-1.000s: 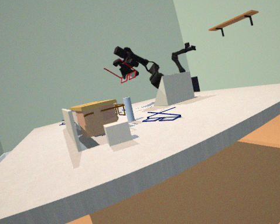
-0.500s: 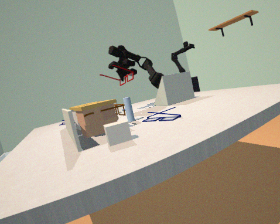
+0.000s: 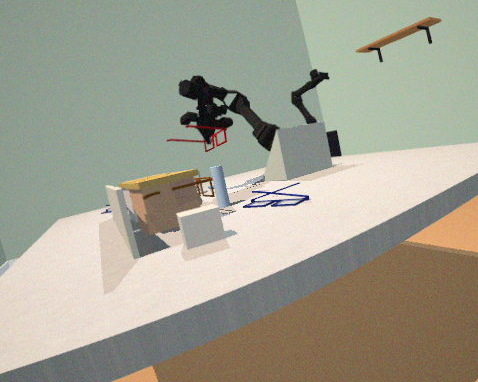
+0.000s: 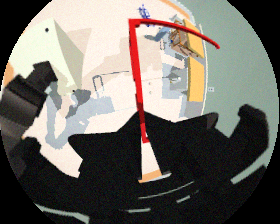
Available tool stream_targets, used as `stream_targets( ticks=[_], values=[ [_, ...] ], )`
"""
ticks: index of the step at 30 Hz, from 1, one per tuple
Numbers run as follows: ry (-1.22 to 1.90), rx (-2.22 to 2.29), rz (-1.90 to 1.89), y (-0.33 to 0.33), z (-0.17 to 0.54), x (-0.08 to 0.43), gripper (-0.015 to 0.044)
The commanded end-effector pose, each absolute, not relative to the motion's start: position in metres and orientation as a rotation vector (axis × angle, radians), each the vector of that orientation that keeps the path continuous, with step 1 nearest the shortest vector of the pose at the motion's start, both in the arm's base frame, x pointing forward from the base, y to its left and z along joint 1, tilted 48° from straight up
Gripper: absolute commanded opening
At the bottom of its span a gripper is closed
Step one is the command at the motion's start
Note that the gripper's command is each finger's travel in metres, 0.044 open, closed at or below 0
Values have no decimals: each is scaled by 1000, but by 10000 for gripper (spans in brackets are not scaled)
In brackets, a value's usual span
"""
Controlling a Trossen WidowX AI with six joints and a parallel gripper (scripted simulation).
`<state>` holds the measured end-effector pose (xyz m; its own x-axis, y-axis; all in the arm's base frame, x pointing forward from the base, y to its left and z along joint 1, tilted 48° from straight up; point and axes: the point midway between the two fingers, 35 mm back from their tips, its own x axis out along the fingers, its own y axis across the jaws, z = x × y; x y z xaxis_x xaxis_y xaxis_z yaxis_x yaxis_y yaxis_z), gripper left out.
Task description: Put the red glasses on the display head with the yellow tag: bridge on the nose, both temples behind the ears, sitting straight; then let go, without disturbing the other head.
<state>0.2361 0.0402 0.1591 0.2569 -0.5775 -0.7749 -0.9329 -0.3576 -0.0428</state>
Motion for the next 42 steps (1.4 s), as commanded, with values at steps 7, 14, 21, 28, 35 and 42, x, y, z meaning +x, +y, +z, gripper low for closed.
stream_targets(
  ticks=[7,14,21,28,35,42],
  values=[
    [1517,-1965,857,47,128,251,0],
    [1616,-1929,806,49,104,257,0],
    [1702,-1901,752,50,82,261,0],
    [1689,-1913,742,47,80,261,0],
    [1669,-1928,734,42,75,262,0],
    [1683,-1919,738,38,71,262,0]
  ],
)
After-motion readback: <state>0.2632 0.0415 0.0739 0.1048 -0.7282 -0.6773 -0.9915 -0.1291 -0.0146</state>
